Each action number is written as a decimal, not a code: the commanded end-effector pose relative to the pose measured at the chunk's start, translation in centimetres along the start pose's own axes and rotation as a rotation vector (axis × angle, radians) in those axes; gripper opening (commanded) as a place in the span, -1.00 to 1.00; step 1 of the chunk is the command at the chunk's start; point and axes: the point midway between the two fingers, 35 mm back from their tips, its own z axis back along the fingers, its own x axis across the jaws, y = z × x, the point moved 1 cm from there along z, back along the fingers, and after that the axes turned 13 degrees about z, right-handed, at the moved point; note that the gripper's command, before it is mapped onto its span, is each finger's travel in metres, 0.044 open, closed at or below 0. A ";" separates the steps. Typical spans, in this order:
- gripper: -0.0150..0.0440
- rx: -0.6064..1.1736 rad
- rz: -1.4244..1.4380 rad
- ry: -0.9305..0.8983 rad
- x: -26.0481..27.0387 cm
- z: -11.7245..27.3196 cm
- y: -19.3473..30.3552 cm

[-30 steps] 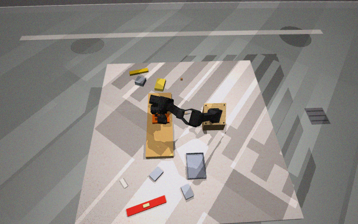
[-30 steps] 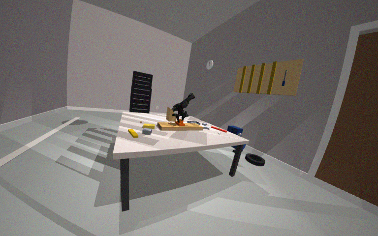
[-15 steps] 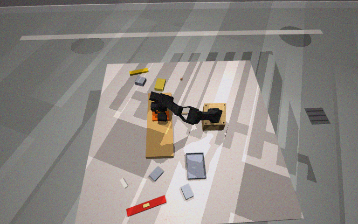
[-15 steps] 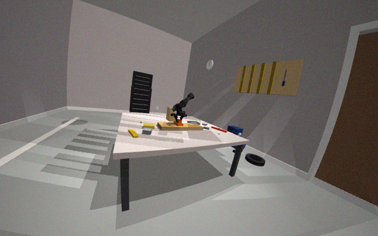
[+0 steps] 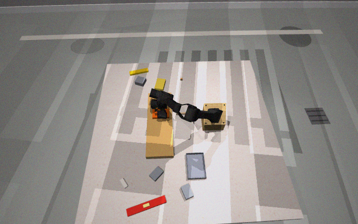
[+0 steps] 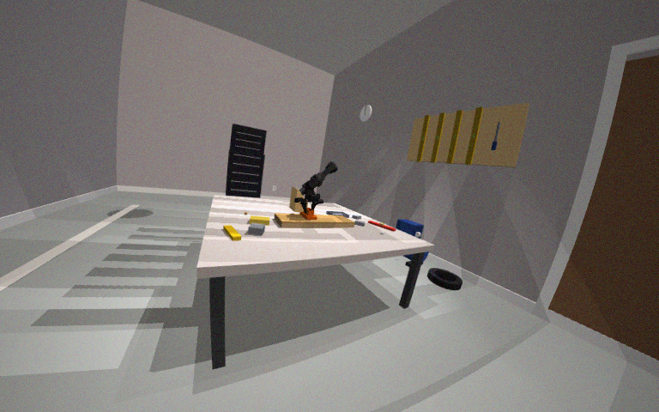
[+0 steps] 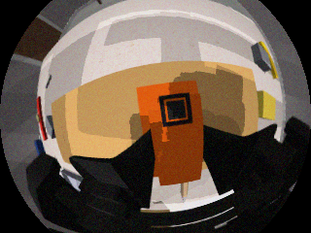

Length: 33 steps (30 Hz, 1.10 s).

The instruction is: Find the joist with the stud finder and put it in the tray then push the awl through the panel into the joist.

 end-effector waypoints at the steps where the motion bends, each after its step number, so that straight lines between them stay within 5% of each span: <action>1: -0.49 0.002 -0.002 0.005 -0.9 0.0 0.3; 33: -0.49 0.002 -0.001 0.007 -5.2 0.1 1.3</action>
